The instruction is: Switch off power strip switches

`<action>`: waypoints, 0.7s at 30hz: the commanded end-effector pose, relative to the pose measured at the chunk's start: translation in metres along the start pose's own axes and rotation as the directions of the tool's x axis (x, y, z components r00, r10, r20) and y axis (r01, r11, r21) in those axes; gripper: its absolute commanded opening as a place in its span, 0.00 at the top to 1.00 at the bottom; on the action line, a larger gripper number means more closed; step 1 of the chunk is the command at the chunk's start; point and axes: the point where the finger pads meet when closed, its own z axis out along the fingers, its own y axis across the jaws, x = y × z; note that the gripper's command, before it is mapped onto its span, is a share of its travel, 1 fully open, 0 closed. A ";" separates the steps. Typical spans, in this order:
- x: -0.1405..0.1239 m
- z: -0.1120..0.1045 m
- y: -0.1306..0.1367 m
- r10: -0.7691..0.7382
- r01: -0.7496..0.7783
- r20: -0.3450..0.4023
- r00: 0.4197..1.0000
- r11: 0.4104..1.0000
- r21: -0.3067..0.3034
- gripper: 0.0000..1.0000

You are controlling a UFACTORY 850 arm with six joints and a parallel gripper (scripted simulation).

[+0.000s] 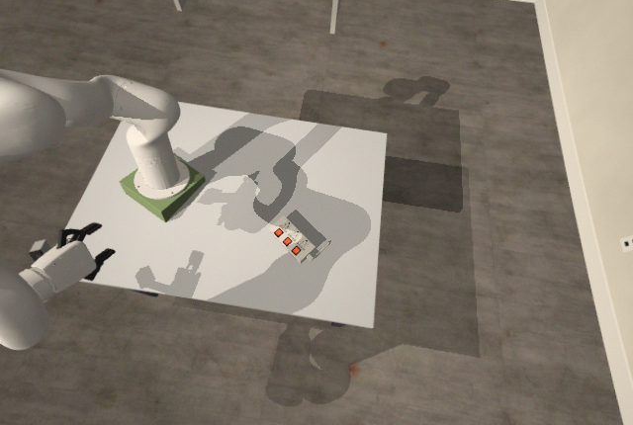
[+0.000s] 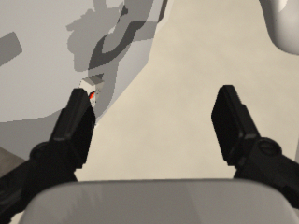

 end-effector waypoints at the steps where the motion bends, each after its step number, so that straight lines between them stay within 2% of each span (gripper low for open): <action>1: 0.000 -0.001 0.000 0.000 0.000 0.000 1.000 1.000 0.001 0.00; 21: -0.003 0.000 -0.001 0.009 -0.009 -0.003 1.000 1.000 0.003 0.00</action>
